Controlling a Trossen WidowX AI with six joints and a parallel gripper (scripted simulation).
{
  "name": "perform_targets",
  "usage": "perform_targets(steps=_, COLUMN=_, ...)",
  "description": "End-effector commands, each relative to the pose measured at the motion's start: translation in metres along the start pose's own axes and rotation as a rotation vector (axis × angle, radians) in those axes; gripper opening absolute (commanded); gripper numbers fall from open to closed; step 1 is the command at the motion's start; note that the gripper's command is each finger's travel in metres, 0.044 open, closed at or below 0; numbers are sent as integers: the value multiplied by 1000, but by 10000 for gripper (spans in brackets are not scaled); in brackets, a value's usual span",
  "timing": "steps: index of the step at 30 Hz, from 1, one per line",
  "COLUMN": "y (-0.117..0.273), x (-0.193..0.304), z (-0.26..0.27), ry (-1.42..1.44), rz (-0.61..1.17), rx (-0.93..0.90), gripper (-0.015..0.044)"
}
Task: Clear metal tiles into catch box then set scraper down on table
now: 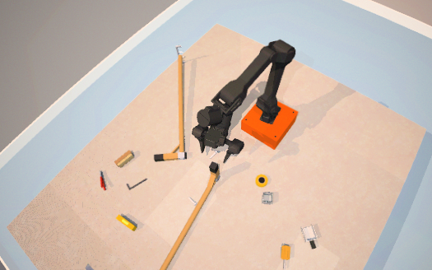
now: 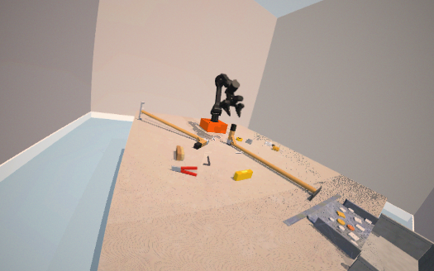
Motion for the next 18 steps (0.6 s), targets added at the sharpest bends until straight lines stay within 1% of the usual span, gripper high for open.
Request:
perform_targets(steps=1, y=3, x=11, z=4, ry=4, rz=-18, rx=5, gripper=440)
perform_targets(steps=8, y=5, x=22, z=7, ry=6, rz=-35, rx=14, gripper=440)
perform_targets(steps=18, y=-23, x=42, z=8, ry=6, rz=-34, rx=14, gripper=440)
Point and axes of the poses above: the point midway between the two fingers, 35 mm back from their tips, its own y axis back along the fingers, its own z axis across the jaws, x = y × z, the point moved 10 cm from there along y, back along the fingers, and after that the axes turned 5 degrees about y, right-handed, at the moved point
